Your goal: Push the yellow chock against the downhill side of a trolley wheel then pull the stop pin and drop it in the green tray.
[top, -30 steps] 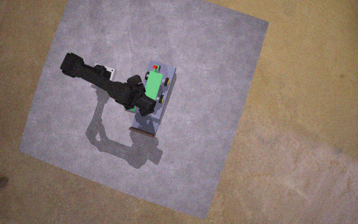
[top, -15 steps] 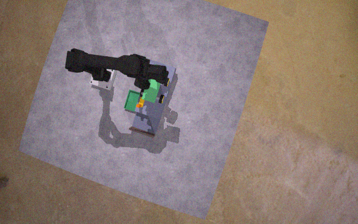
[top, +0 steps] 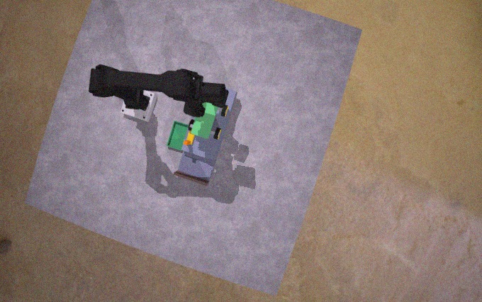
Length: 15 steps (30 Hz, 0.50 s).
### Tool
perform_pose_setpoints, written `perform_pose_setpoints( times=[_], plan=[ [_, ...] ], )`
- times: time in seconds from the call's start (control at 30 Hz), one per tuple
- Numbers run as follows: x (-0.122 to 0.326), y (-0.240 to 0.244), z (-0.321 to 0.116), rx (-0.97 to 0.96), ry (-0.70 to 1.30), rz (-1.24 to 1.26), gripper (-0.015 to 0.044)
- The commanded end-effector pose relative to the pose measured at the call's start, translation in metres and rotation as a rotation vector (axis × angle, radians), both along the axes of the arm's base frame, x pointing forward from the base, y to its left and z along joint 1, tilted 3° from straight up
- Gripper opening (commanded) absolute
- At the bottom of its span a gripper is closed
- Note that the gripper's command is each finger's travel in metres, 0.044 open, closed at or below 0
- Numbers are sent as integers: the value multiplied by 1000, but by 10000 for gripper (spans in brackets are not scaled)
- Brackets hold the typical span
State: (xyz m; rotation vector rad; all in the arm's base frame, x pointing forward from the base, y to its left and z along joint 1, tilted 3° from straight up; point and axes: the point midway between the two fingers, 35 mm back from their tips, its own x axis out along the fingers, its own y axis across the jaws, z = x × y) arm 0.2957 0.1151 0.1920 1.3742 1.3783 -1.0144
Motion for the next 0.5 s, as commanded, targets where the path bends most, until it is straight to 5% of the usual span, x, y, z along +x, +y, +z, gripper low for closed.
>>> perform_pose_setpoints(
  times=[0.0, 0.47],
  plan=[
    [-1, 3, -10, 1, 13, 8, 190],
    [-1, 7, -26, 1, 13, 8, 190]
  ],
)
